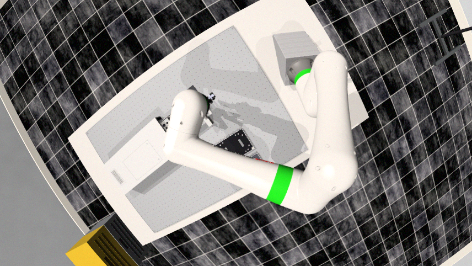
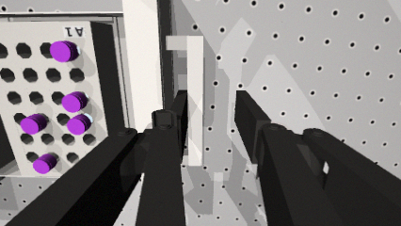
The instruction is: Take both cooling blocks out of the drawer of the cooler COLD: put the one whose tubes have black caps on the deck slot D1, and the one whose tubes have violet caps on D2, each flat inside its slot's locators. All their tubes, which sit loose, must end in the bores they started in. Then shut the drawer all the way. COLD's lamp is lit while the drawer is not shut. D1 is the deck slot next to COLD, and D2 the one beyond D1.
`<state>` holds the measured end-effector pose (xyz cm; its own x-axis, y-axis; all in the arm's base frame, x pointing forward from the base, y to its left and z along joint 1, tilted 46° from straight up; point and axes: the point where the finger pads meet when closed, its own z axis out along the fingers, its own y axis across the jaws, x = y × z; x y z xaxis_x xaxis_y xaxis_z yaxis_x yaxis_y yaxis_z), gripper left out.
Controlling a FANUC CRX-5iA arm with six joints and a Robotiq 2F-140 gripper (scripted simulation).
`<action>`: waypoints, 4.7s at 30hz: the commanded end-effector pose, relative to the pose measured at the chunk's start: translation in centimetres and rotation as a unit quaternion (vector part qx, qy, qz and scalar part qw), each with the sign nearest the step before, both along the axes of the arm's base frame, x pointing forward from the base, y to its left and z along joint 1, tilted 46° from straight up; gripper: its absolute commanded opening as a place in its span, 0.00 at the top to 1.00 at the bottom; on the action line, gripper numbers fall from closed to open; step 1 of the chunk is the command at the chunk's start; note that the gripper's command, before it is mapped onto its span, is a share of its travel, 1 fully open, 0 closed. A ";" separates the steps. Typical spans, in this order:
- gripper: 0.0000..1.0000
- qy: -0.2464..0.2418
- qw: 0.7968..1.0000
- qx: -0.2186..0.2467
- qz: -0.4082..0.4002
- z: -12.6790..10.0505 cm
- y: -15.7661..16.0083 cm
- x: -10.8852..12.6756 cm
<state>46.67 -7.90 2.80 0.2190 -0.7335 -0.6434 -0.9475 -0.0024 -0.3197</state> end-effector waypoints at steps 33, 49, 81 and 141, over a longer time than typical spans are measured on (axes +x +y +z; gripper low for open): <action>0.66 0.000 1.000 -0.001 0.000 -1.2 -0.1 -3.7; 0.66 0.000 1.000 -0.001 0.000 -1.7 -0.1 -5.2; 0.66 0.000 1.000 -0.001 0.000 -2.0 -0.1 -6.1; 0.66 0.000 1.000 -0.001 0.000 -2.4 -0.1 -7.1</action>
